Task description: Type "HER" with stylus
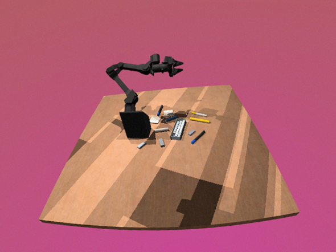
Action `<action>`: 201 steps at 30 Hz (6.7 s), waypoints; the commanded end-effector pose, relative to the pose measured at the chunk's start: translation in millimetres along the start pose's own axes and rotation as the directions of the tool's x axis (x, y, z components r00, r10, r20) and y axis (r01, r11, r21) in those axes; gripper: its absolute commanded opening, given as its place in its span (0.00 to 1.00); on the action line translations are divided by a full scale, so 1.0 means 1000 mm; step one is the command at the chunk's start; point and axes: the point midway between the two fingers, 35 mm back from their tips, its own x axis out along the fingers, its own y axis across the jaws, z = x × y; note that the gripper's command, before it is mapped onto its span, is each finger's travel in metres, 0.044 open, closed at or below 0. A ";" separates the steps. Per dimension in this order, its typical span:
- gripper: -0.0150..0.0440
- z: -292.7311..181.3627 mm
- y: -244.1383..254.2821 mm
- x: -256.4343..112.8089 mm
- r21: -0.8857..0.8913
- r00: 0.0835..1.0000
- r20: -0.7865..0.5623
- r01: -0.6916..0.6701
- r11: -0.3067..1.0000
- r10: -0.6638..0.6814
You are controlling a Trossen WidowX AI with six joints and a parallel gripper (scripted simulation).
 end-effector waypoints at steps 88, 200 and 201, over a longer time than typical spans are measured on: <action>0.25 -0.369 0.067 -0.059 0.714 0.026 -0.676 0.269 0.647 0.736; 0.51 -0.277 0.178 -0.070 0.671 -0.431 -0.739 -0.410 0.618 0.518; 0.51 -0.277 0.178 -0.070 0.671 -0.431 -0.739 -0.410 0.618 0.518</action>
